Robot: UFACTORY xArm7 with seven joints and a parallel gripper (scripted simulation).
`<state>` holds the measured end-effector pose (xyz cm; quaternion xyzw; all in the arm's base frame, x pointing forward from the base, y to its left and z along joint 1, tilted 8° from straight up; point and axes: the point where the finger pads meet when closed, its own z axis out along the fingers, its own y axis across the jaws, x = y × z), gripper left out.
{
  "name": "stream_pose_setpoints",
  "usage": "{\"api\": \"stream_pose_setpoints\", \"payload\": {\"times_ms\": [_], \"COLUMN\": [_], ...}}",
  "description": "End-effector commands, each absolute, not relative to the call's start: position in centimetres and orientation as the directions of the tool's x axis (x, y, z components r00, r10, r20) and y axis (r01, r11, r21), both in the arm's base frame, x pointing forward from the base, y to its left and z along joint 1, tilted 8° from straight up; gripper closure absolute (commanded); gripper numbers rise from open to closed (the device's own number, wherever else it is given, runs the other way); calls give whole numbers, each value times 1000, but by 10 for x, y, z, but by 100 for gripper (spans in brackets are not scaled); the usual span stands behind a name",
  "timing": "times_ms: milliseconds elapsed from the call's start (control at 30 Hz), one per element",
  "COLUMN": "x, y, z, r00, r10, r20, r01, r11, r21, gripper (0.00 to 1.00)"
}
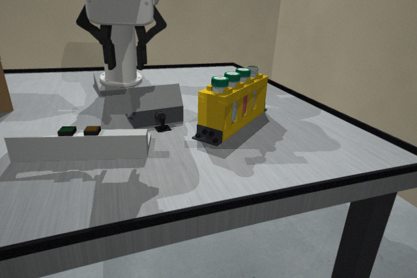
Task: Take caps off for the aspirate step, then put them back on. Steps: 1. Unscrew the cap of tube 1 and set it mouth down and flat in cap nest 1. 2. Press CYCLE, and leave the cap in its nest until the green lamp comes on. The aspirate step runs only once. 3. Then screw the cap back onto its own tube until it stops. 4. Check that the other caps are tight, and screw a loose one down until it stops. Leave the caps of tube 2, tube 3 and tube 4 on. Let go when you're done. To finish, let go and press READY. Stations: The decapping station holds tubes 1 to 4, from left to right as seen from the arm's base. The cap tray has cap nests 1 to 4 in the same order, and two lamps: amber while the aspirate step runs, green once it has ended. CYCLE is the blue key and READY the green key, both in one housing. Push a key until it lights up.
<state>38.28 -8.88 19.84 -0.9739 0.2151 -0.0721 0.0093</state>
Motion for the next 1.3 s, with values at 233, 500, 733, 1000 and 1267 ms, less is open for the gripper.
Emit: {"api": "stream_pose_setpoints", "payload": {"times_ms": [233, 500, 733, 1000, 1267], "x": [357, 333, 313, 282, 256], "y": [-67, -46, -29, -2, 20], "z": [191, 177, 165, 146, 131], "r00": [708, 423, 150, -78, -78], "r10": [-697, -903, -988, -997, -997], "r20": [112, 71, 32, 1, 1], "r01": [-691, -895, -978, -987, -987], "r11": [-717, -429, -153, 77, 77], "r21": [-92, -126, -141, -144, -144], "gripper": [100, 100, 100, 100, 100]}}
